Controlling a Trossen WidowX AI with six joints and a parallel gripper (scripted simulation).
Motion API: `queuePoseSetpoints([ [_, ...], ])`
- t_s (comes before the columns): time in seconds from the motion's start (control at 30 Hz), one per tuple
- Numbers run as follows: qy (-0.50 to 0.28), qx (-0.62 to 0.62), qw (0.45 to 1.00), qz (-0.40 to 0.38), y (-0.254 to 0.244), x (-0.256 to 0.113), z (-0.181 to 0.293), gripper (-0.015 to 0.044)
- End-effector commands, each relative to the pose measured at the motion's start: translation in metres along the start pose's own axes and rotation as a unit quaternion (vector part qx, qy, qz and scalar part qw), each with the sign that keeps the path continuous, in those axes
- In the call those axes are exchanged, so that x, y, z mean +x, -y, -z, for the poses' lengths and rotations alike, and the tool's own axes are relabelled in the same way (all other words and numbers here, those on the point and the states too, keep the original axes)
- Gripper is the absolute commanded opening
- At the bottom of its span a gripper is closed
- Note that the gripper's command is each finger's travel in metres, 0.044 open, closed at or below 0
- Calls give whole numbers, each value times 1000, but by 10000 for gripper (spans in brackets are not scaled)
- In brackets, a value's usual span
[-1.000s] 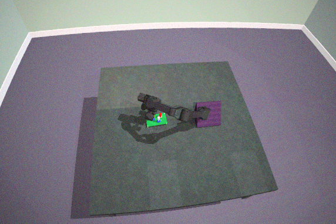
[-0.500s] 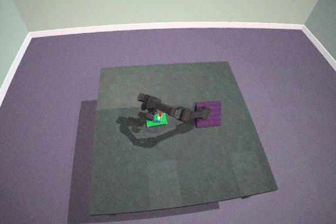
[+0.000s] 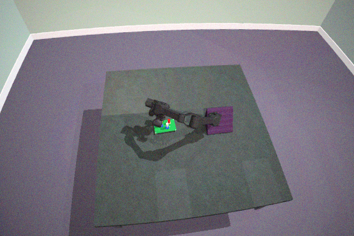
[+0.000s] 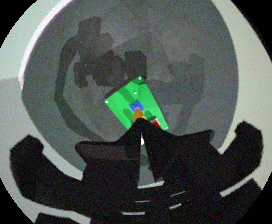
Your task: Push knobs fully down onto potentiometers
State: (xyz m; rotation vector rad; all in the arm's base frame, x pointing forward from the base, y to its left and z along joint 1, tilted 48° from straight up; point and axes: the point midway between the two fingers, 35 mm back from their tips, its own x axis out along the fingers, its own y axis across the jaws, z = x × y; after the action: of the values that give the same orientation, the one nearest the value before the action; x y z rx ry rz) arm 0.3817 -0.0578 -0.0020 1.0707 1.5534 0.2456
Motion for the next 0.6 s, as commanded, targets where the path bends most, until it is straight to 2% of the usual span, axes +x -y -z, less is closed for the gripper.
queuePoseSetpoints([
  [0.0, -2, 0, 1000, -3, -1, 6, 1, 0],
  [0.57, -2, 0, 1000, -3, -1, 13, 1, 0],
])
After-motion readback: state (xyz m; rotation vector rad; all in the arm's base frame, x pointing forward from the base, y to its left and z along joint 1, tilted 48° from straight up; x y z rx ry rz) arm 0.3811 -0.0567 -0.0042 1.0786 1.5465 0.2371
